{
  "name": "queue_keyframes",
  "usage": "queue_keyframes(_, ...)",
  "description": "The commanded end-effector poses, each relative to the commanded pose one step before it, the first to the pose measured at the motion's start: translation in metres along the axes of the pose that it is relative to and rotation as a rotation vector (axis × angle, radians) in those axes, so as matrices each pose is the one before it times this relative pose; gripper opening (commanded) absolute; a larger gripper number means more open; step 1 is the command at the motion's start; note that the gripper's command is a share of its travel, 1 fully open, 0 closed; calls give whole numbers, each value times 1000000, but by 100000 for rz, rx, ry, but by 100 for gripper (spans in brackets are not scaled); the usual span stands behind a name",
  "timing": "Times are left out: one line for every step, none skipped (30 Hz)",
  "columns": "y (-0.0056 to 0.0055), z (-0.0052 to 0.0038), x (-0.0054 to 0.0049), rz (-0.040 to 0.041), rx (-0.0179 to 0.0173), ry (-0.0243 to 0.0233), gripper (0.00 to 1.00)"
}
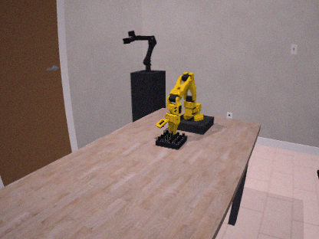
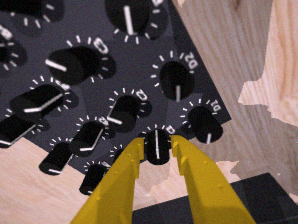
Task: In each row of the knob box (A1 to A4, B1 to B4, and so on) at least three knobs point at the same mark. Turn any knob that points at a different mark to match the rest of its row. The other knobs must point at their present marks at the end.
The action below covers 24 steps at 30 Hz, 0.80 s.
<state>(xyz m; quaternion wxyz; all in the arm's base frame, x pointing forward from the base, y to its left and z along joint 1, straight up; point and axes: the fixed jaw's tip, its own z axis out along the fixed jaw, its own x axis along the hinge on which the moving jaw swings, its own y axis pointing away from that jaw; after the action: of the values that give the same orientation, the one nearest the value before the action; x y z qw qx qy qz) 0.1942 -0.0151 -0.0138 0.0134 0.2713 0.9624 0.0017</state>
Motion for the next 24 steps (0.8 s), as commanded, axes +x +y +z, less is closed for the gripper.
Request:
queue_keyframes(-3477,3704,3687,823,1012,2383,10)
queue_keyframes(12,-37,-17,0,0,0,10)
queue_keyframes(6,-12,-12,0,0,0,10)
queue_keyframes(0,-6,0,0,0,0,10)
queue_keyframes(0,0,0,0,0,0,10)
queue_keyframes(0,0,0,0,0,0,10)
queue_keyframes(-4,2,3,0,2,-2,10)
queue_keyframes(-42,1,0,0,0,0,10)
queue_keyframes(-96,1,-1,0,0,0,10)
queue_keyframes(-162,-4,-1,0,0,0,10)
queue_keyframes(-222,3,-2,0,0,0,10)
queue_keyframes(-264,-3,-2,0,0,0,10)
queue_keyframes(-306,4,-3,0,0,0,10)
queue_keyframes(-312,-2,4,0,0,0,10)
queue_keyframes(-300,-2,-2,0,0,0,10)
queue_keyframes(-264,4,4,0,0,0,10)
queue_keyframes(-222,-3,-2,0,0,0,10)
queue_keyframes(-162,2,5,0,0,0,10)
queue_keyframes(-96,1,-1,0,0,0,10)
queue_keyframes(-42,1,0,0,0,0,10)
queue_keyframes(-6,0,0,0,0,0,10)
queue_keyframes(0,0,0,0,0,0,10)
queue_keyframes(0,0,0,0,0,0,10)
queue_keyframes(1,0,0,0,-1,-1,10)
